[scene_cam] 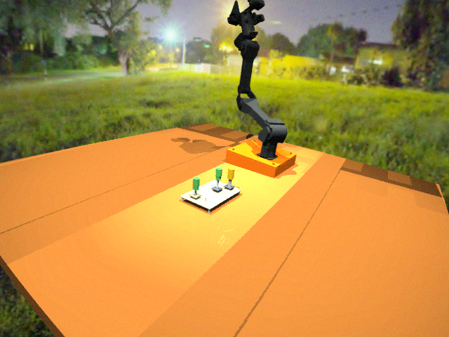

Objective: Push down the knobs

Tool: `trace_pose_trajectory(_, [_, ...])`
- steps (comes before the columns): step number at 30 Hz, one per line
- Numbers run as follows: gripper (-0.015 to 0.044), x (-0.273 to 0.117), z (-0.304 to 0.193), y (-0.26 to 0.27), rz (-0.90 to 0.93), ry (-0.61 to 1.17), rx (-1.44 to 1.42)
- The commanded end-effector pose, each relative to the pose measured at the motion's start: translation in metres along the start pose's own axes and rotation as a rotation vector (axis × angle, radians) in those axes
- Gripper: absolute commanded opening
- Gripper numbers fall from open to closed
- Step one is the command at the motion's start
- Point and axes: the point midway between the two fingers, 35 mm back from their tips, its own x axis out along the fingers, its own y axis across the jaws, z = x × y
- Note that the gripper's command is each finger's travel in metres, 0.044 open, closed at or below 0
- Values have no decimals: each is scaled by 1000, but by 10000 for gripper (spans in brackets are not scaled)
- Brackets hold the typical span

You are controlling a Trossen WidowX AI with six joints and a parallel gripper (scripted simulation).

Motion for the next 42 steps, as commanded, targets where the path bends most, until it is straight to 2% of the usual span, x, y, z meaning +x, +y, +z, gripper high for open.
trace_pose_trajectory(1, [374, 0, 0, 1, 2, 0, -1])
trace_pose_trajectory(5, [269, 2, -2, 25, 57, 8, -35])
trace_pose_trajectory(15, [6, 0, -18, 141, 324, 41, -225])
trace_pose_trajectory(28, [0, -34, -65, 272, 654, 102, -444])
trace_pose_trajectory(42, [0, -101, -134, 381, 1027, 119, -738])
